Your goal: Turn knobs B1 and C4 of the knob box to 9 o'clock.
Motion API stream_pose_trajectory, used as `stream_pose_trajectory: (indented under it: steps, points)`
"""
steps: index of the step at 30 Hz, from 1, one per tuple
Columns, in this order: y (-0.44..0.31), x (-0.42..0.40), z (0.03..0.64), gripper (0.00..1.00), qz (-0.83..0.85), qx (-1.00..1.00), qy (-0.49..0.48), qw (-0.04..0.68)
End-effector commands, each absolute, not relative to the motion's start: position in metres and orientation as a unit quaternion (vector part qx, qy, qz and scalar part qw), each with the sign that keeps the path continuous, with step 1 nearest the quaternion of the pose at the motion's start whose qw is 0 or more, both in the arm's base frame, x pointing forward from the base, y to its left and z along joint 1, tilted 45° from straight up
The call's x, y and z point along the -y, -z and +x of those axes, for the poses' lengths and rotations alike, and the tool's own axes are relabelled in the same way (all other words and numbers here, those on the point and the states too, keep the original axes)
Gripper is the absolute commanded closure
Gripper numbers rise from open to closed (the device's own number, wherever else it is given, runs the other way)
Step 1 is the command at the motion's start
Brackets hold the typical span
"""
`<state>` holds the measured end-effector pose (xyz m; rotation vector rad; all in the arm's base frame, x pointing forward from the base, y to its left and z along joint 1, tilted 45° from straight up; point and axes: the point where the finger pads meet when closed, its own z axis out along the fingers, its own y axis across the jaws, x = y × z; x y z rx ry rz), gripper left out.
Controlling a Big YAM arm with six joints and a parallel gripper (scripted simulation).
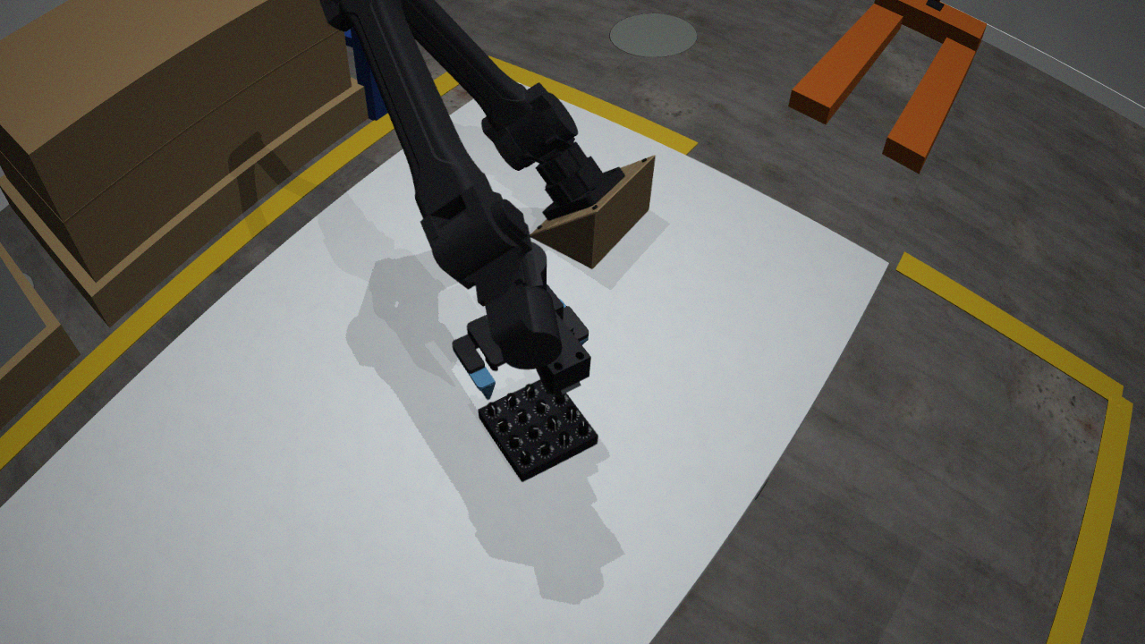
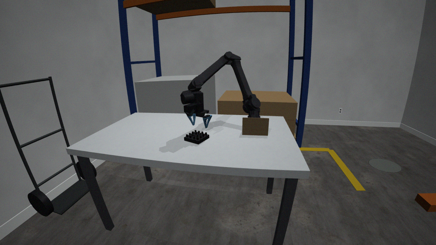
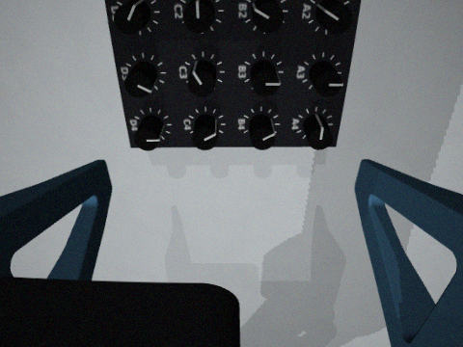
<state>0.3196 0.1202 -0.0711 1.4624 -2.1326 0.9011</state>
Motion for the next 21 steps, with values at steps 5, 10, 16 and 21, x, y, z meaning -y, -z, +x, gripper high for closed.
stream_pose_trajectory:
  steps: [5, 10, 16, 21]
  points:
    - [0.065, -0.114, 0.323, 0.0, 0.522, 0.766, -0.319, 0.196]
    - [0.057, -0.118, 0.331, 0.0, 0.52, 0.771, -0.319, 0.184]
    - [0.064, -0.113, 0.324, 0.0, 0.521, 0.767, -0.319, 0.197]
    - [0.064, -0.113, 0.324, 0.0, 0.521, 0.767, -0.319, 0.197]
